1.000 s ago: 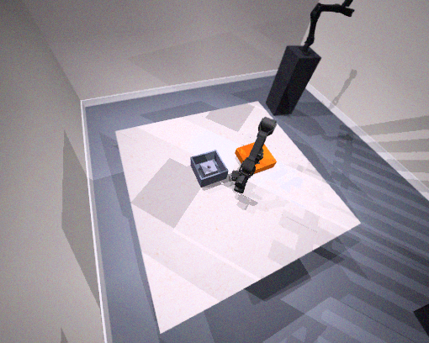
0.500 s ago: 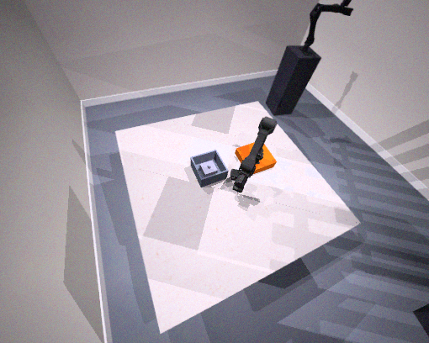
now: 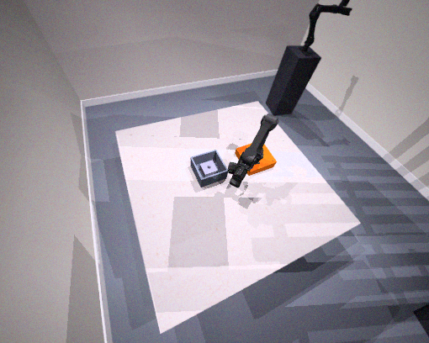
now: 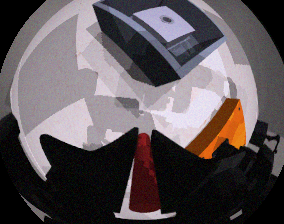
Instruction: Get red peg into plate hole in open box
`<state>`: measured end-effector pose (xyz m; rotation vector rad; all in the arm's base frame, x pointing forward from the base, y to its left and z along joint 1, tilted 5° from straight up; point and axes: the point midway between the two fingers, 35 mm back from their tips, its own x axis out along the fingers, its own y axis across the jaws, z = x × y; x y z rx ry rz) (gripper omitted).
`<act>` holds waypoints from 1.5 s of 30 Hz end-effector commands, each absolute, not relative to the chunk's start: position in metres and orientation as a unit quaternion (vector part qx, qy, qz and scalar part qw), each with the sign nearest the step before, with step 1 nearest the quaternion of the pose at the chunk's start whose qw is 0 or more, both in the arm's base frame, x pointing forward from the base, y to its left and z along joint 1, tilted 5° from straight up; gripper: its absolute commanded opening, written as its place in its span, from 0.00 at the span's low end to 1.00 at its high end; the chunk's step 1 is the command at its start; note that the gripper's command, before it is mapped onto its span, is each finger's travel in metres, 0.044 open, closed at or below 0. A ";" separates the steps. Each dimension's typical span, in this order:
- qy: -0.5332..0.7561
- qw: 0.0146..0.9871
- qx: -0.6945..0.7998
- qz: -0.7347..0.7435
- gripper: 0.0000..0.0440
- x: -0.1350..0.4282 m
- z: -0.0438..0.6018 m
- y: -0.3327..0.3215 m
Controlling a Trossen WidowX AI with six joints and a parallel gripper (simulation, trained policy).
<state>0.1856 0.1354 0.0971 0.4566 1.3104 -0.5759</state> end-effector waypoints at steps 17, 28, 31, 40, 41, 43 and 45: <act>0.512 0.740 0.277 -0.338 0.00 0.251 0.135 0.084; 0.493 0.738 0.285 -0.363 0.00 0.288 0.130 0.045; 0.493 0.737 0.283 -0.365 0.00 0.297 0.126 0.035; 0.510 0.735 0.273 -0.354 0.00 0.318 0.109 0.008; 0.513 0.734 0.271 -0.352 0.00 0.320 0.107 0.006; 0.520 0.734 0.267 -0.346 0.00 0.324 0.102 0.002; 0.526 0.734 0.264 -0.340 0.00 0.327 0.098 -0.002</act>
